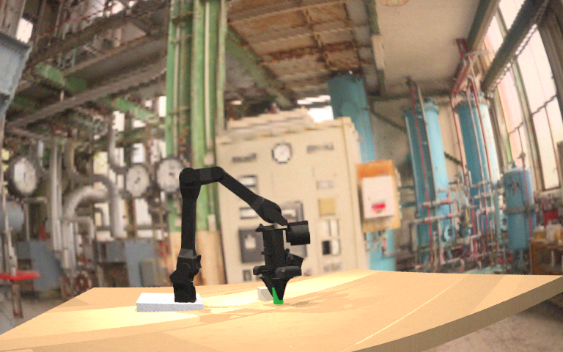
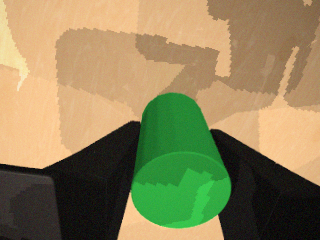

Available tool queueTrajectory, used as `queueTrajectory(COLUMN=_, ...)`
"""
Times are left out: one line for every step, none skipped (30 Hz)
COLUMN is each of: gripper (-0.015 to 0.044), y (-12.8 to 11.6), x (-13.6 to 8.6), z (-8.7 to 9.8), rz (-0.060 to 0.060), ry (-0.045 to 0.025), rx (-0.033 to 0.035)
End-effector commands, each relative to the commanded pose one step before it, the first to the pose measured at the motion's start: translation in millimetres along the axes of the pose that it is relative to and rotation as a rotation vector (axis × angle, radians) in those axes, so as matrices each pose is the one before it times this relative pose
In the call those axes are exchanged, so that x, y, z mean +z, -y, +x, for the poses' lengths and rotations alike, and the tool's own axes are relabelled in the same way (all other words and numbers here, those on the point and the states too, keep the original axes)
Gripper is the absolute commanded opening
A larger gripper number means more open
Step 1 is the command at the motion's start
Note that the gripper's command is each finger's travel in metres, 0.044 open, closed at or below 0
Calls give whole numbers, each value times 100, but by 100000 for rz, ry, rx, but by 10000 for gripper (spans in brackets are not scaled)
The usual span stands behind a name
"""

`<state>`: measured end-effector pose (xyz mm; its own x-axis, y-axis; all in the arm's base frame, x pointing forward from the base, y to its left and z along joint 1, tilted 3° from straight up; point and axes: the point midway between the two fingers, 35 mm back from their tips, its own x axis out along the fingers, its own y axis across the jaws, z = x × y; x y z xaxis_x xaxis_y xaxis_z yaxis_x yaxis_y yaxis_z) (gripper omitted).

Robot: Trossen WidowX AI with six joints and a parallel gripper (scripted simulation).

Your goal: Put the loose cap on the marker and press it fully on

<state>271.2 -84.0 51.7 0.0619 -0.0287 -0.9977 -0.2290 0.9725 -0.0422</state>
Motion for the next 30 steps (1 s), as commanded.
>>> queueTrajectory(gripper=0, y=209, x=272, z=-1180, rz=-88, ry=839, rx=-977)
queueTrajectory(gripper=0, y=6, x=13, z=-274, rz=0, ry=3, rx=-1)
queueTrajectory(gripper=0, y=4, x=10, z=-274, rz=0, ry=2, rx=-1)
queueTrajectory(gripper=0, y=2, x=7, z=-275, rz=0, ry=2, rx=-1)
queueTrajectory(gripper=0, y=1, x=5, z=-276, rz=0, ry=2, rx=0)
queueTrajectory(gripper=0, y=-1, x=2, z=-277, rz=0, ry=1, rx=0)
queueTrajectory(gripper=0, y=-2, x=-1, z=-277, rz=0, ry=1, rx=0)
queueTrajectory(gripper=0, y=-4, x=-3, z=-278, rz=0, ry=1, rx=0)
queueTrajectory(gripper=0, y=-5, x=-6, z=-279, rz=0, ry=1, rx=0)
queueTrajectory(gripper=0, y=-7, x=-9, z=-279, rz=0, ry=0, rx=0)
queueTrajectory(gripper=0, y=-8, x=-11, z=-280, rz=0, ry=0, rx=1)
queueTrajectory(gripper=0, y=-10, x=-14, z=-280, rz=0, ry=0, rx=1)
queueTrajectory(gripper=0, y=-11, x=-17, z=-281, rz=0, ry=-1, rx=1)
queueTrajectory(gripper=0, y=-13, x=-20, z=-281, rz=0, ry=-1, rx=1)
queueTrajectory(gripper=0, y=-15, x=-22, z=-281, rz=0, ry=-1, rx=1)
queueTrajectory(gripper=0, y=-13, x=-20, z=-229, rz=0, ry=-1, rx=1)
queueTrajectory(gripper=0, y=-8, x=-13, z=-138, rz=0, ry=-1, rx=1)
queueTrajectory(gripper=0, y=-3, x=-4, z=-46, rz=0, ry=0, rx=0)
queueTrajectory(gripper=0, y=-21, x=13, z=-10, rz=-17, ry=4, rx=1)
queueTrajectory(gripper=0, y=-62, x=40, z=-29, rz=-51, ry=11, rx=3)
queueTrajectory(gripper=0, y=-104, x=66, z=-48, rz=-85, ry=18, rx=6)
queueTrajectory(gripper=0, y=-146, x=91, z=-68, rz=-119, ry=26, rx=8)
queueTrajectory(gripper=0, y=-189, x=116, z=-87, rz=-153, ry=33, rx=10)
queueTrajectory(gripper=0, y=-231, x=139, z=-106, rz=-186, ry=41, rx=13)
queueTrajectory(gripper=0, y=-254, x=150, z=-116, rz=-203, ry=45, rx=14)
queueTrajectory(gripper=0, y=-258, x=149, z=-118, rz=-205, ry=46, rx=15)
queueTrajectory(gripper=0, y=-259, x=146, z=-118, rz=-205, ry=46, rx=15)
queueTrajectory(gripper=0, y=-261, x=143, z=-118, rz=-205, ry=47, rx=16)
queueTrajectory(gripper=0, y=-251, x=144, z=-119, rz=34, ry=5, rx=42)
queueTrajectory(gripper=0, y=-259, x=144, z=-122, rz=35, ry=5, rx=43)
